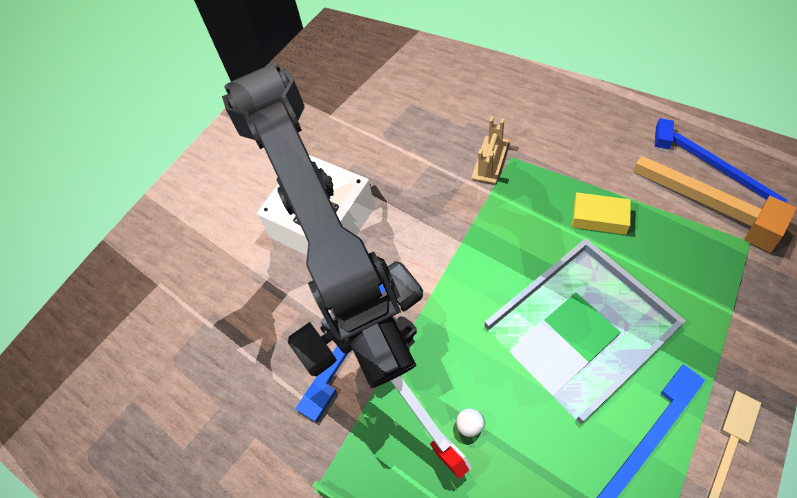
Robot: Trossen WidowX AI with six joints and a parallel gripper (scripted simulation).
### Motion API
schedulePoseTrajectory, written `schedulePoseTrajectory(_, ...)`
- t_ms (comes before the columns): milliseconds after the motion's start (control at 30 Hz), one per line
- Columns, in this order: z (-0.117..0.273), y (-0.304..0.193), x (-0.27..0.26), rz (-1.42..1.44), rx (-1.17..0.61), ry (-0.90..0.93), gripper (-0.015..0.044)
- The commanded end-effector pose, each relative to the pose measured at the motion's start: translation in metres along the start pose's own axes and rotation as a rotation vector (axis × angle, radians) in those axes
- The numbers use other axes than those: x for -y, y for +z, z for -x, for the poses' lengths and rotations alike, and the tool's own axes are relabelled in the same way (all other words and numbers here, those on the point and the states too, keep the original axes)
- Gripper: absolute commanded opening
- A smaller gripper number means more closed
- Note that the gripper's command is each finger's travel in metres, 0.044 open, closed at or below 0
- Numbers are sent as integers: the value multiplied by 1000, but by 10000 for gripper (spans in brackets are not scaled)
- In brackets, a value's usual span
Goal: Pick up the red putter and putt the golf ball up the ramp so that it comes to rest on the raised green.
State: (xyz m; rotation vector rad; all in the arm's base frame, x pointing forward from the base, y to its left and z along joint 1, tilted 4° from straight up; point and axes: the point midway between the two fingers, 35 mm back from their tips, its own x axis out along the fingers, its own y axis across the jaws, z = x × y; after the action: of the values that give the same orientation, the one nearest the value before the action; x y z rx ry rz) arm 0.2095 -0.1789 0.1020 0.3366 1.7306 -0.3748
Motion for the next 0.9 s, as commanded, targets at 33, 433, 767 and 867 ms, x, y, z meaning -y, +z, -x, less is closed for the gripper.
schedulePoseTrajectory(33, 0, 0, 0, 0, 1, 0, 0)
schedulePoseTrajectory(433, -3, 0, 30, 1, -3, -5, 0)
schedulePoseTrajectory(767, -4, -2, 28, -3, -11, 0, 0)
schedulePoseTrajectory(867, -3, 2, 8, -2, -7, 1, 0)
